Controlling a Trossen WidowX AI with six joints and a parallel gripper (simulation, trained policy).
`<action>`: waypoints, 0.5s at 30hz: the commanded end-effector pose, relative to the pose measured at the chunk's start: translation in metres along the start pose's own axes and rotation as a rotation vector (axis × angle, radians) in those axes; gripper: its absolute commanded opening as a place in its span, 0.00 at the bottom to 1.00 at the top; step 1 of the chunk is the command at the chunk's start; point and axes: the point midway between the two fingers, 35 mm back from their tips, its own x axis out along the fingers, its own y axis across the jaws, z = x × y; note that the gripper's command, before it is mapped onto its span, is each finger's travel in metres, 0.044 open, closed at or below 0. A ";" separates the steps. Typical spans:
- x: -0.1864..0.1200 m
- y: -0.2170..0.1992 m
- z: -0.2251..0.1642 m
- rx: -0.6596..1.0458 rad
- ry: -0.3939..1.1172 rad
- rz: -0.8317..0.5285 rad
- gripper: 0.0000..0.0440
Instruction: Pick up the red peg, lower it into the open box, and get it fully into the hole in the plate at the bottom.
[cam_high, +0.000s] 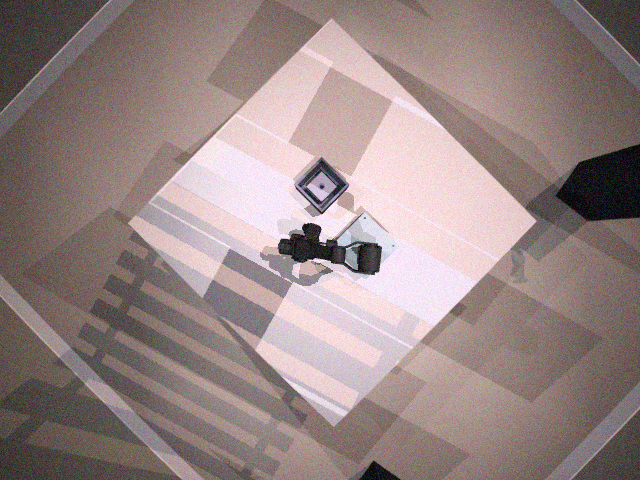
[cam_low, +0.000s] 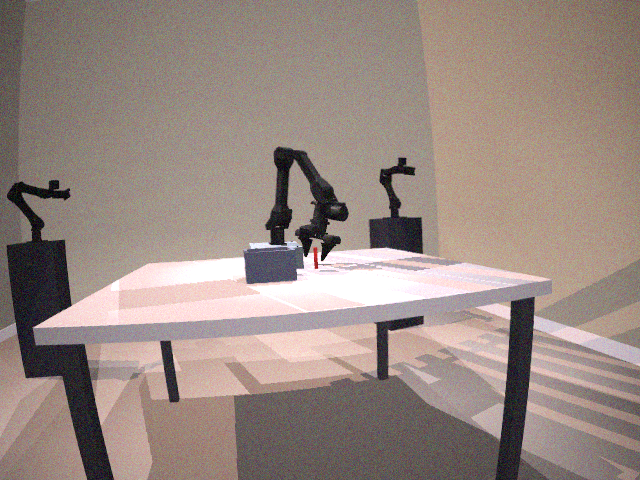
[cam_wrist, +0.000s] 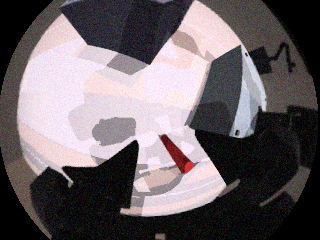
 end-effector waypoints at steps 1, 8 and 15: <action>0.008 -0.004 -0.005 0.003 0.012 -0.009 0.78; 0.012 -0.009 -0.010 -0.011 0.054 -0.029 0.38; 0.009 -0.009 -0.009 -0.041 0.090 -0.030 0.02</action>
